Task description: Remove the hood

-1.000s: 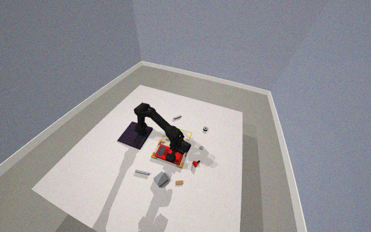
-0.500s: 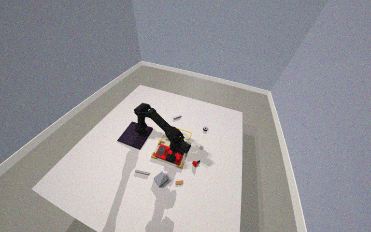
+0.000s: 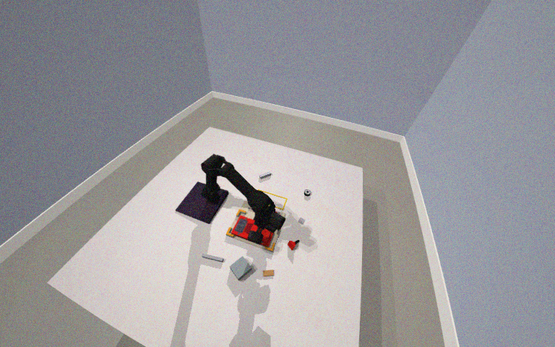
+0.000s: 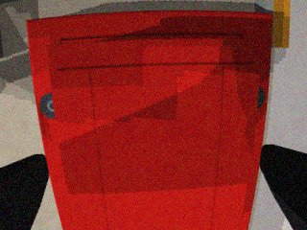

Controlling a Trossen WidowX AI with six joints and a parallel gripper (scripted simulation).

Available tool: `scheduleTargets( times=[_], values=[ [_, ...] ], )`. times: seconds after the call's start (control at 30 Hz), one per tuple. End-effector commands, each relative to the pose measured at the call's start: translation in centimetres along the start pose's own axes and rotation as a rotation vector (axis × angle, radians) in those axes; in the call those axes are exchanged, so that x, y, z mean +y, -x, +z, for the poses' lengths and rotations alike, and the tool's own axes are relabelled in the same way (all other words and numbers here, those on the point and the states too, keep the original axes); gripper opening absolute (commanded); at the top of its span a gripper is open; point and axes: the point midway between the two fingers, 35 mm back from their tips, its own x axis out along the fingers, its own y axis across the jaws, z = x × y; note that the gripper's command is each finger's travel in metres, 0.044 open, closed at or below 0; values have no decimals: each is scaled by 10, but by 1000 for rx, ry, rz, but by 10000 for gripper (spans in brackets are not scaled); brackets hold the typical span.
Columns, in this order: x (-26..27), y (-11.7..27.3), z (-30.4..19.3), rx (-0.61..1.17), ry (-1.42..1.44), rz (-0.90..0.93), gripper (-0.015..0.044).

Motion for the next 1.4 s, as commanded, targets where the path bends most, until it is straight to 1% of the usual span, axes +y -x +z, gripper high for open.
scheduleTargets(
  times=[0.0,0.33,0.47,0.77,1.1,1.13,1.37],
  values=[
    [-1,-3,-1,5,5,-5,440],
    [-1,-8,-1,5,5,-5,440],
    [0,-5,0,0,0,0,335],
    [0,-5,0,0,0,0,275],
    [0,-1,0,0,0,0,12],
    [0,0,0,0,0,0,0],
    [0,5,0,0,0,0,0]
  ],
)
